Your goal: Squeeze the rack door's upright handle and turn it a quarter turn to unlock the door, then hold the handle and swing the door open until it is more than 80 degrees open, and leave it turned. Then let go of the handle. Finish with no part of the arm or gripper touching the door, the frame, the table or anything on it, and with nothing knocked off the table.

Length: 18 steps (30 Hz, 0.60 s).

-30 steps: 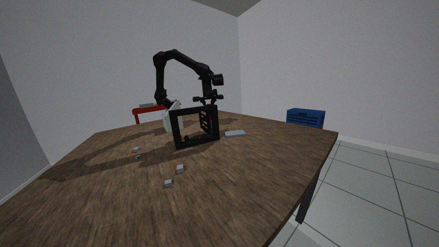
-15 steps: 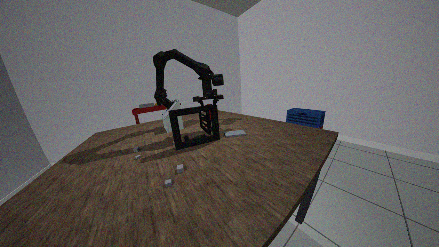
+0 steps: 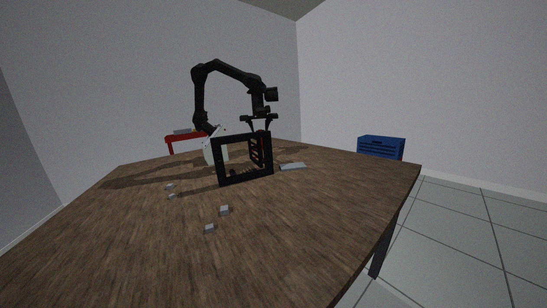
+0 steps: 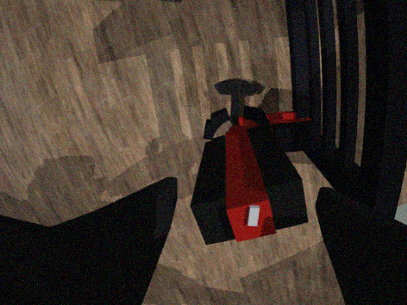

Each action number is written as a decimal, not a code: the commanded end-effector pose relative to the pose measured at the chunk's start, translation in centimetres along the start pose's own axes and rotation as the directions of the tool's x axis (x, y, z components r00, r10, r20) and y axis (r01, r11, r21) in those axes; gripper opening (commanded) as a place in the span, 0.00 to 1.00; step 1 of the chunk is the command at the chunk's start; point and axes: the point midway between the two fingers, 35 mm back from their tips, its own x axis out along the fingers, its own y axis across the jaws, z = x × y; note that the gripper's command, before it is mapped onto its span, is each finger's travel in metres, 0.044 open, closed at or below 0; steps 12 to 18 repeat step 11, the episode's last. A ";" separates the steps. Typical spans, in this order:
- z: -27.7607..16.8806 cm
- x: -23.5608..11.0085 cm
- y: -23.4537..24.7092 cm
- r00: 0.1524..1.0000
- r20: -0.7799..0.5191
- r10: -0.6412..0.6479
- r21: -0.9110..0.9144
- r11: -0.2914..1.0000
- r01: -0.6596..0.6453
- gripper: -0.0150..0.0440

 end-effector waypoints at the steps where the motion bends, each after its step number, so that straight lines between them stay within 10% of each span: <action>1: 0.1 -1.4 0.2 1.000 0.000 0.016 0.009 1.000 -0.016 0.76; 18: 0.0 -3.5 0.1 1.000 0.000 0.016 0.007 1.000 -0.016 0.76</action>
